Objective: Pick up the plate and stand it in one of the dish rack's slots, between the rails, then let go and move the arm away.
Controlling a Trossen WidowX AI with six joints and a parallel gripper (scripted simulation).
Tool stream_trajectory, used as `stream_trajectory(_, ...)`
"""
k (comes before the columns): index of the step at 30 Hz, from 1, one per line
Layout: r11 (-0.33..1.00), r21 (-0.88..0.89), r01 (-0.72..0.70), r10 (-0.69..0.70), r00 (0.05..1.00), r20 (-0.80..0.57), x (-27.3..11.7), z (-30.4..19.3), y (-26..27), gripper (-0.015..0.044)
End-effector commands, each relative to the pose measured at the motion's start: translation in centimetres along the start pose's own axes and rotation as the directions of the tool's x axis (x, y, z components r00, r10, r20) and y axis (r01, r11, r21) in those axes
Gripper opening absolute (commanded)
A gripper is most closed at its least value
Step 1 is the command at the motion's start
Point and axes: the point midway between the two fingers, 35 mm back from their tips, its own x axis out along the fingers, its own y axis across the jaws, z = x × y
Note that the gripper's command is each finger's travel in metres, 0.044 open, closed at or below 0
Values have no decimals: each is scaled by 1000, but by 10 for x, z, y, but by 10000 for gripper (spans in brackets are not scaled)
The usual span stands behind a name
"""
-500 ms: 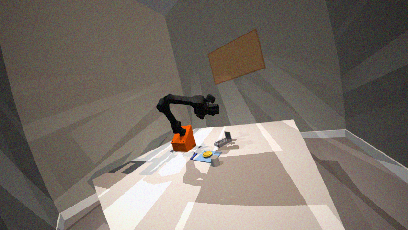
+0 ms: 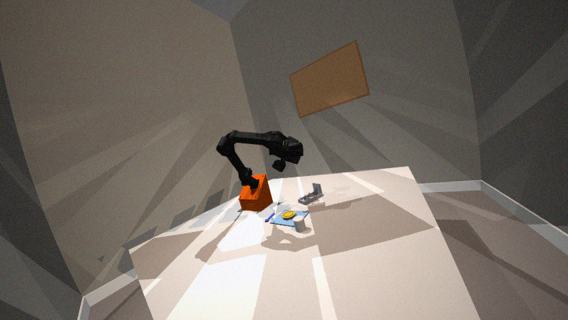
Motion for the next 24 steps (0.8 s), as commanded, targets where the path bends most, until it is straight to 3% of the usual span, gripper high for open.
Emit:
stream_trajectory(1,992,-39,118,-114,989,92,-3,7,-16,400)
stream_trajectory(12,906,-58,419,-382,870,310,-22,26,-54,400)
stream_trajectory(24,716,14,697,-603,609,515,-62,42,-85,400)
